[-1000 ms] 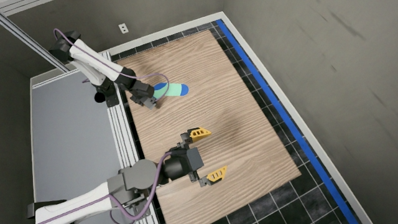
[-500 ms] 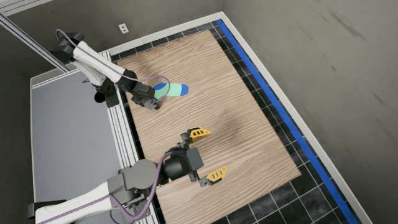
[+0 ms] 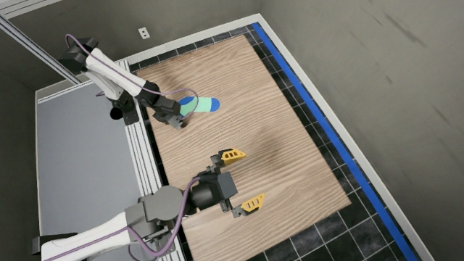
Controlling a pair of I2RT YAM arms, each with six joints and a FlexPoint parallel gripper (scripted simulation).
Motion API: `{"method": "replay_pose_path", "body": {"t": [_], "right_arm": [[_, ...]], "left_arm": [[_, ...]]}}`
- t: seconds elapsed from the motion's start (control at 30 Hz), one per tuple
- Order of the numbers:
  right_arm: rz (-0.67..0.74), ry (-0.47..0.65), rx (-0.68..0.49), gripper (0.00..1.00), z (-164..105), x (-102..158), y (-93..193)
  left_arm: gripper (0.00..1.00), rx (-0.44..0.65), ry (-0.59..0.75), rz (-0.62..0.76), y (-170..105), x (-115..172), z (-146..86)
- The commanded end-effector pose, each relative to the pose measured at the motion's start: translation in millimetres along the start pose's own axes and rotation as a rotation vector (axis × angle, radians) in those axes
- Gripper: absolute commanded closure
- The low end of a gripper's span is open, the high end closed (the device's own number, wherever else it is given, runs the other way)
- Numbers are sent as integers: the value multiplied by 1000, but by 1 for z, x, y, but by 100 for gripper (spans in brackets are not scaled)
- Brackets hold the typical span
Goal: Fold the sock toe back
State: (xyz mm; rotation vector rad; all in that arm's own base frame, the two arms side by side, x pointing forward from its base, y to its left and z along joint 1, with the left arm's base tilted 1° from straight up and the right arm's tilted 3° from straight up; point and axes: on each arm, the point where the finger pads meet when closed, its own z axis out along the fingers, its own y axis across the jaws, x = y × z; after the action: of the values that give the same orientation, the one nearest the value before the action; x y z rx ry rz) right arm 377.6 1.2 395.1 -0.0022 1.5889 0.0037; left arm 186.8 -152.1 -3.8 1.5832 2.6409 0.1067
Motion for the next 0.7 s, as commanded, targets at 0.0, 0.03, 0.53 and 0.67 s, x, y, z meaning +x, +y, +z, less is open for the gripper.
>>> {"method": "replay_pose_path", "body": {"t": [0.0, 0.03, 0.53, 0.67], "right_arm": [[-1, -15, 4, 0, -2, -6, -1], [-1, -14, 4, 0, -2, -6, -1], [-1, -14, 4, 0, -2, -6, -1], [-1, -14, 4, 0, -2, -6, -1]], "left_arm": [[71, -18, 21, -12, 3, 6, 13], [72, -81, -1, -15, 12, 0, 16], [80, -130, 37, -17, 16, 9, 17], [83, -109, 47, -11, 15, 13, 19]]}}
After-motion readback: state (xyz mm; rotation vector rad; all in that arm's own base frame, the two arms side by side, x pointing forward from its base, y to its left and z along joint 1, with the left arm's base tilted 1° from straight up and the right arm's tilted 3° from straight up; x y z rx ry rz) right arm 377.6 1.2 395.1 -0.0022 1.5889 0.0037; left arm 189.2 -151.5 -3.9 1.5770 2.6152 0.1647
